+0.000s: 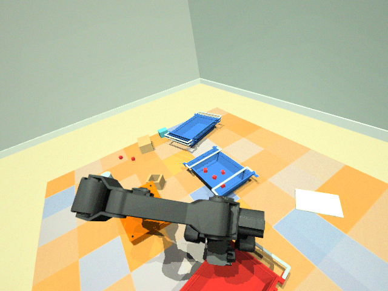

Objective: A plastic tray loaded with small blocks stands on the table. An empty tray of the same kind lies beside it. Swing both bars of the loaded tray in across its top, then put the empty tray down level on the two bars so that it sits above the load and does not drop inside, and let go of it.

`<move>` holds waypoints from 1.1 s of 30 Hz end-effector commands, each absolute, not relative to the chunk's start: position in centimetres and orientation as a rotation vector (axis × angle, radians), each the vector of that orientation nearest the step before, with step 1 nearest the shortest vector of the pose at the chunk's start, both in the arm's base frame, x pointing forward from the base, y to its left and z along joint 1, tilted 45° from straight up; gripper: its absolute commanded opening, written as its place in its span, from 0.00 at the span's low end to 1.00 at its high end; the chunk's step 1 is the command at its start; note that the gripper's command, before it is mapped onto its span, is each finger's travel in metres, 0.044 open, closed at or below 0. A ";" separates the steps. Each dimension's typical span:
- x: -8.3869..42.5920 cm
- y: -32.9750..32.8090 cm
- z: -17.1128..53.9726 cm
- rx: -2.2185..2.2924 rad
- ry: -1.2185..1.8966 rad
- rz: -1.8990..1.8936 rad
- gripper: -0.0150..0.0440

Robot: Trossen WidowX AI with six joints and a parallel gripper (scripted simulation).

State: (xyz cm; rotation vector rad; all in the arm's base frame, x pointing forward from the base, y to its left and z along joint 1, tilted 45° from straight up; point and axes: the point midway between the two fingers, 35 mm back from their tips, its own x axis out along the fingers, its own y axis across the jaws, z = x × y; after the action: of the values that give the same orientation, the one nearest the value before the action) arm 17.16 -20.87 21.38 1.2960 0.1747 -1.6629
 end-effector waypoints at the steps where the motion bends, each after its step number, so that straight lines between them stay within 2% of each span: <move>1: 11.1 -21.1 22.6 1.502 -0.218 -1.717 1.00; 5: 7.9 -20.8 23.0 1.585 -0.454 -1.730 1.00; 13: 8.0 -21.2 22.7 1.585 -0.453 -1.731 1.00; 33: 8.2 -26.8 17.0 1.580 -0.453 -1.732 1.00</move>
State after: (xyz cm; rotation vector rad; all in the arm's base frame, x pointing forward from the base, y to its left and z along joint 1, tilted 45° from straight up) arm 8.11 -26.54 17.58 1.5777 -0.4677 -1.7337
